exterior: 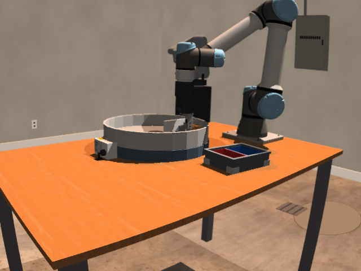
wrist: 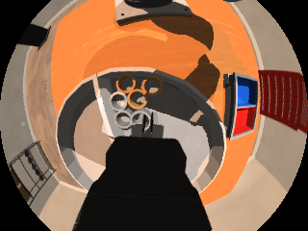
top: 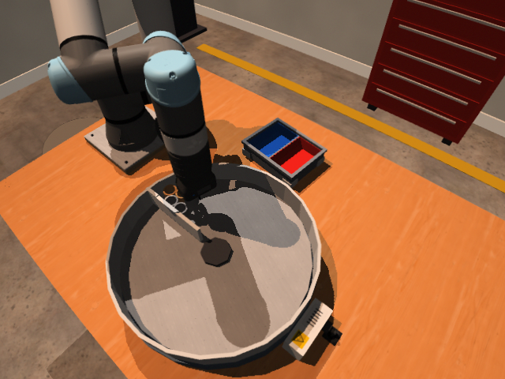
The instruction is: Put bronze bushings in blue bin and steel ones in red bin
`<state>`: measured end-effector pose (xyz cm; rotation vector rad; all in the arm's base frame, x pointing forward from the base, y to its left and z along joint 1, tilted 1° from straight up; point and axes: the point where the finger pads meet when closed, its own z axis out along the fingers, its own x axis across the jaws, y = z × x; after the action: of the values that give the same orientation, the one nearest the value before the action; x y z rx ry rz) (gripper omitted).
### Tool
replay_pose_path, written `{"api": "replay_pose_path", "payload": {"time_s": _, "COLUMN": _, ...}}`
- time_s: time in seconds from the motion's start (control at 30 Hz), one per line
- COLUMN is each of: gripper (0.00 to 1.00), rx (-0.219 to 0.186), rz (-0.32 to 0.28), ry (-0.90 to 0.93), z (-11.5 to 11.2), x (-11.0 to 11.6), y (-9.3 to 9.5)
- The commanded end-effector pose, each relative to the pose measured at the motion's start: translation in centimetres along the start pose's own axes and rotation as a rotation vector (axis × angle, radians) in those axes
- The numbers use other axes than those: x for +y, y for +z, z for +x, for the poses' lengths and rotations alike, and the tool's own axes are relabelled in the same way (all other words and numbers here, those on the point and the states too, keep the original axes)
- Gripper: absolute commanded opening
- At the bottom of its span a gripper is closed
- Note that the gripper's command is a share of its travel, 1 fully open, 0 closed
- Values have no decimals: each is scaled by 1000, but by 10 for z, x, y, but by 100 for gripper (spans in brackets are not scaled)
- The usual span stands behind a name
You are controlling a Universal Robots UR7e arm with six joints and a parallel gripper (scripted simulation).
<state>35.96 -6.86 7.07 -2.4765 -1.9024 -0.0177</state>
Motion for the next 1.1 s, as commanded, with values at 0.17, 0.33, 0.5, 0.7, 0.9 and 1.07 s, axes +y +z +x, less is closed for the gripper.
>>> {"api": "replay_pose_path", "payload": {"time_s": 0.17, "gripper": 0, "rx": 0, "rz": -1, "ry": 0, "z": 0, "x": 0, "y": -3}}
{"api": "replay_pose_path", "payload": {"time_s": 0.33, "gripper": 0, "rx": 0, "rz": -1, "ry": 0, "z": 0, "x": 0, "y": -5}}
{"api": "replay_pose_path", "payload": {"time_s": 0.5, "gripper": 0, "rx": 0, "rz": -1, "ry": 0, "z": 0, "x": 0, "y": -6}}
{"api": "replay_pose_path", "payload": {"time_s": 0.7, "gripper": 0, "rx": 0, "rz": -1, "ry": 0, "z": 0, "x": 0, "y": -8}}
{"api": "replay_pose_path", "payload": {"time_s": 0.9, "gripper": 0, "rx": 0, "rz": -1, "ry": 0, "z": 0, "x": 0, "y": -9}}
{"api": "replay_pose_path", "payload": {"time_s": 1.07, "gripper": 0, "rx": 0, "rz": -1, "ry": 0, "z": 0, "x": 0, "y": -12}}
